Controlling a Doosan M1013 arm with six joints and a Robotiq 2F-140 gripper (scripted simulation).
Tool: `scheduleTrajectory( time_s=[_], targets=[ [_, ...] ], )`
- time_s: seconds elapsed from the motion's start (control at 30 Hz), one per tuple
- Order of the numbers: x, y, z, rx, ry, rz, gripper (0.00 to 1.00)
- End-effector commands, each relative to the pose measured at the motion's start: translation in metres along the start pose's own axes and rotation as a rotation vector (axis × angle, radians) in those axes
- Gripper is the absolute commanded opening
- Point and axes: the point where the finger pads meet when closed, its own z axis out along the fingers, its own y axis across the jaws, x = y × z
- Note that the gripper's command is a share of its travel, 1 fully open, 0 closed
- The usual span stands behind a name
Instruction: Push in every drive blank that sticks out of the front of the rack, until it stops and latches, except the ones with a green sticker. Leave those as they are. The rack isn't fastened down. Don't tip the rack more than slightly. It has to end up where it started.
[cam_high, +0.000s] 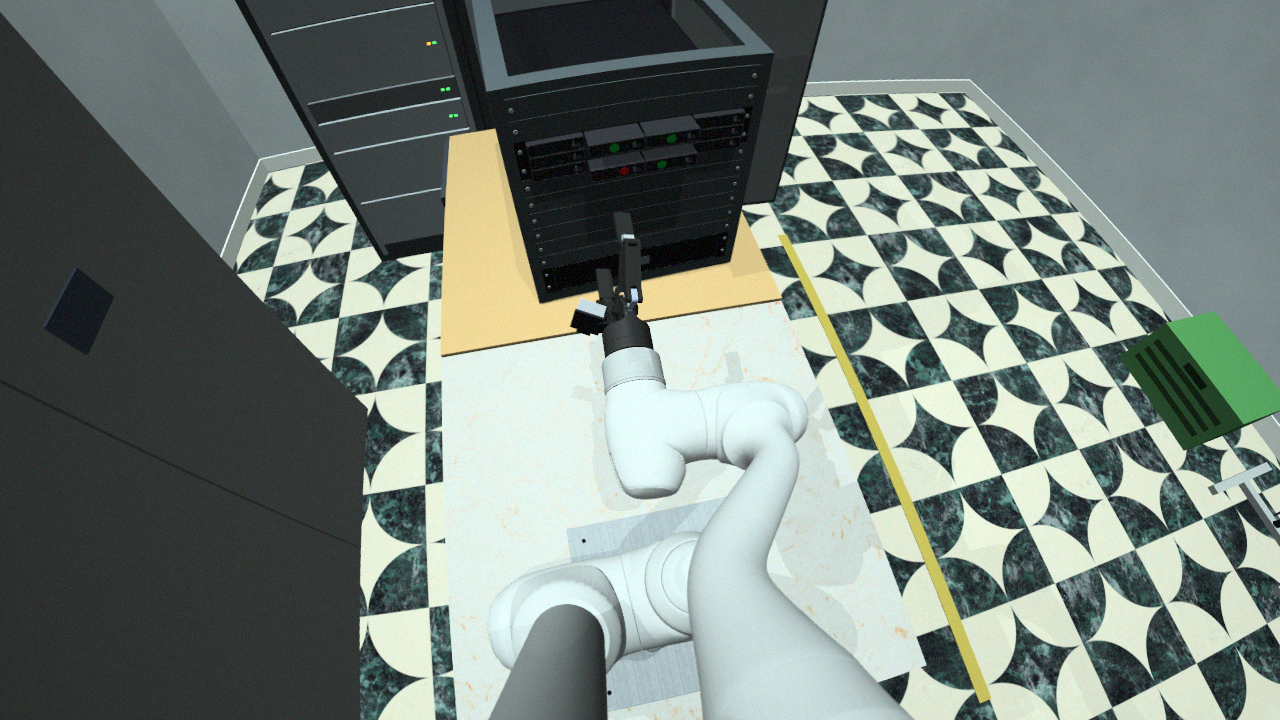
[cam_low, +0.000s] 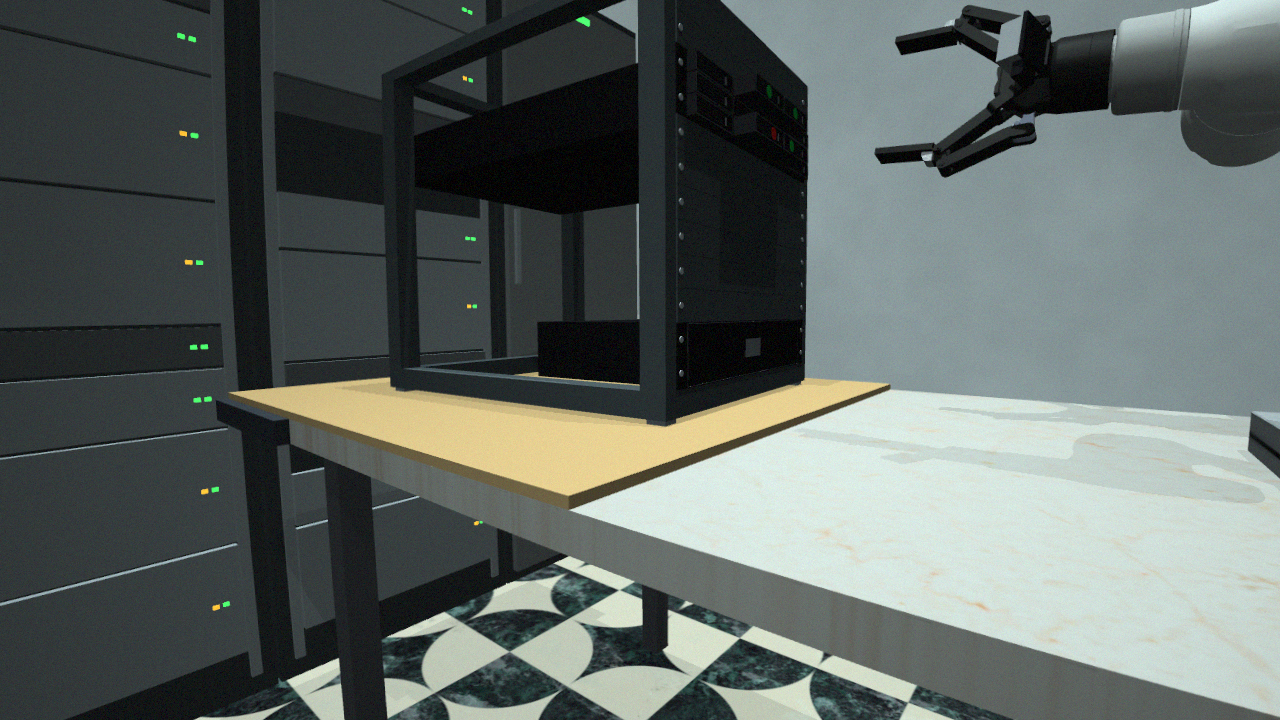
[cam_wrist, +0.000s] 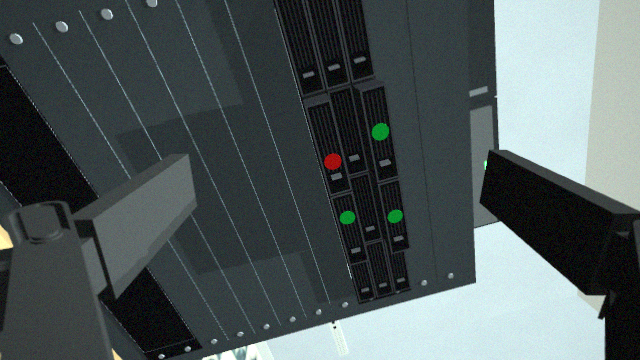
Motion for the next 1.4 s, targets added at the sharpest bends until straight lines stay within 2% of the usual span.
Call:
scheduleTrajectory(
  time_s=[0.0, 0.17, 0.67, 1.37],
  targets=[
    [-0.026, 0.019, 0.004, 0.038, 0.069, -0.055, 1.0],
    [-0.05, 0.036, 0.006, 0.053, 0.086, -0.118, 1.0],
    [-0.095, 0.06, 0.007, 0.093, 0.11, -0.23, 1.0],
    [-0.101, 0.062, 0.006, 0.102, 0.113, -0.243, 1.0]
  ],
)
